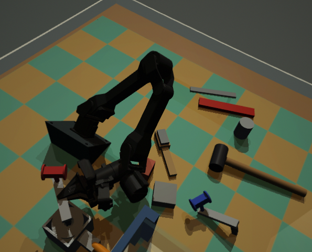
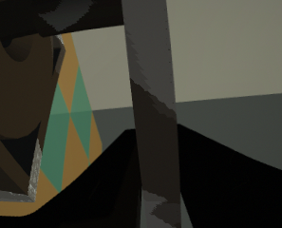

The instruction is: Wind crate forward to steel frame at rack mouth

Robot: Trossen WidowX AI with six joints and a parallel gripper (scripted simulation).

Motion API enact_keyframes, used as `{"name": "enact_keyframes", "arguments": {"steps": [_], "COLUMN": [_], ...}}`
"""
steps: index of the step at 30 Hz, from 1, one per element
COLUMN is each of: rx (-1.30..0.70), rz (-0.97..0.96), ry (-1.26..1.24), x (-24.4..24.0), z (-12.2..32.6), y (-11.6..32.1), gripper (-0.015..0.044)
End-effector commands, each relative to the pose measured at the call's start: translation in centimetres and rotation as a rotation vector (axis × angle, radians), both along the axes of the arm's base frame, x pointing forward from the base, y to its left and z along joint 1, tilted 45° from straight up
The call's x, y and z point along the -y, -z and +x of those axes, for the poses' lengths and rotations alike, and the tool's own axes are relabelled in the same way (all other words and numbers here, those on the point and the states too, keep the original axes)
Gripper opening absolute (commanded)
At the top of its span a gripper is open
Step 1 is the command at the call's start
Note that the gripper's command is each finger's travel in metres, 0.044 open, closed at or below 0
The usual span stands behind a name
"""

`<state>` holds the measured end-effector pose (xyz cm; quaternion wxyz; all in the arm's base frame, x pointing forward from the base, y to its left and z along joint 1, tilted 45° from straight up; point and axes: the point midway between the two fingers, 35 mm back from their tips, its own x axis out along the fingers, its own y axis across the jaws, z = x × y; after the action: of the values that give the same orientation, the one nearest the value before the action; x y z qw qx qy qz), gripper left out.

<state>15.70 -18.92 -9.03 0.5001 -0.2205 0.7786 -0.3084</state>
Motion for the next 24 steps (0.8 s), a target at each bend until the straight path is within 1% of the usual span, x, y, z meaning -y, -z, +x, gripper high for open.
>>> {"name": "enact_keyframes", "arguments": {"steps": [1, 24], "rx": [0.001, 0.0], "rz": [-0.006, -0.006], "ry": [0.0, 0.001], "x": [-0.04, -0.41], "z": [0.04, -0.02], "y": [0.03, 0.44], "gripper": [0.0, 0.0]}}
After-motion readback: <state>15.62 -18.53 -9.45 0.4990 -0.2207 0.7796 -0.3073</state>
